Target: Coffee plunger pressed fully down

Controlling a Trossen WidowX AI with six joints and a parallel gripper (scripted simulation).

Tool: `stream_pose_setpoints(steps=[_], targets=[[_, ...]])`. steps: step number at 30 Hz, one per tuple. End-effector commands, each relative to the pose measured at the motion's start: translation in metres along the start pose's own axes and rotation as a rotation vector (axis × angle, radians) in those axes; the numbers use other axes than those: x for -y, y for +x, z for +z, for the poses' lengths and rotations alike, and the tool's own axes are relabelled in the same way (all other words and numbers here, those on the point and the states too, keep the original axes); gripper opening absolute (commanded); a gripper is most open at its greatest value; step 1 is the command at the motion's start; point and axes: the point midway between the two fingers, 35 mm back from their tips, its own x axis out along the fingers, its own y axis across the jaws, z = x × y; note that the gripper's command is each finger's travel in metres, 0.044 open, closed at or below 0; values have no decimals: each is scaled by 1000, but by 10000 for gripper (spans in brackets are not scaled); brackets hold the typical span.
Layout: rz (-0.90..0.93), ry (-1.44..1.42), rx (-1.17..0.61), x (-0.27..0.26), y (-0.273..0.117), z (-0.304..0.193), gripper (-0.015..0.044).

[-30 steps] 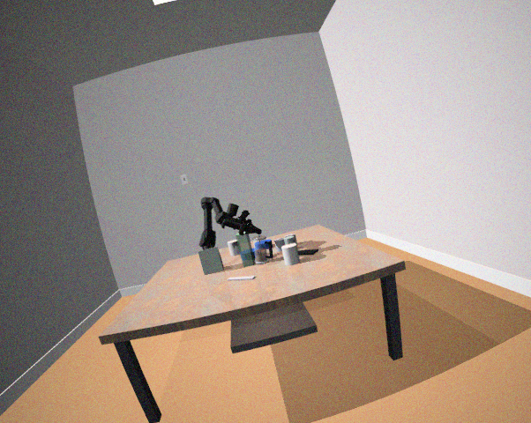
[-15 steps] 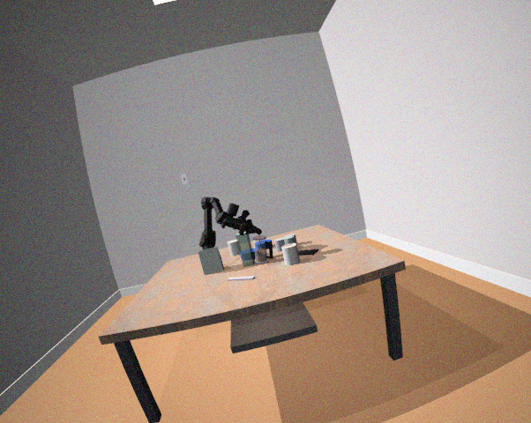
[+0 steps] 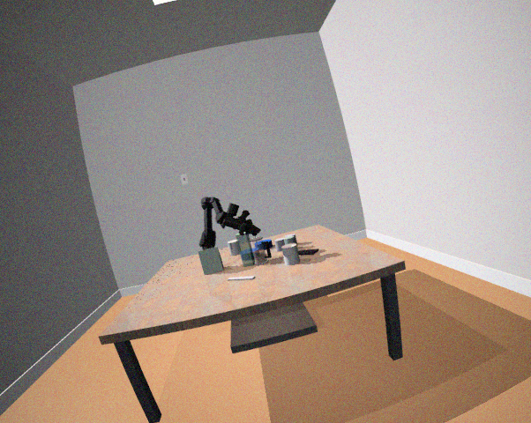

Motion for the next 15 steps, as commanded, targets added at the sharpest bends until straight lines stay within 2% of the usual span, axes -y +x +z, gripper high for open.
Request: stream_pose_setpoints(steps=[1,6,11,15], targets=[[-6,-1,-1,1,0,0,313],[-6,-1,-1,1,0,0,440],[-8,-2,-3,1,-3,4,440],[-12,-3,-12,2,-23,26,440]])
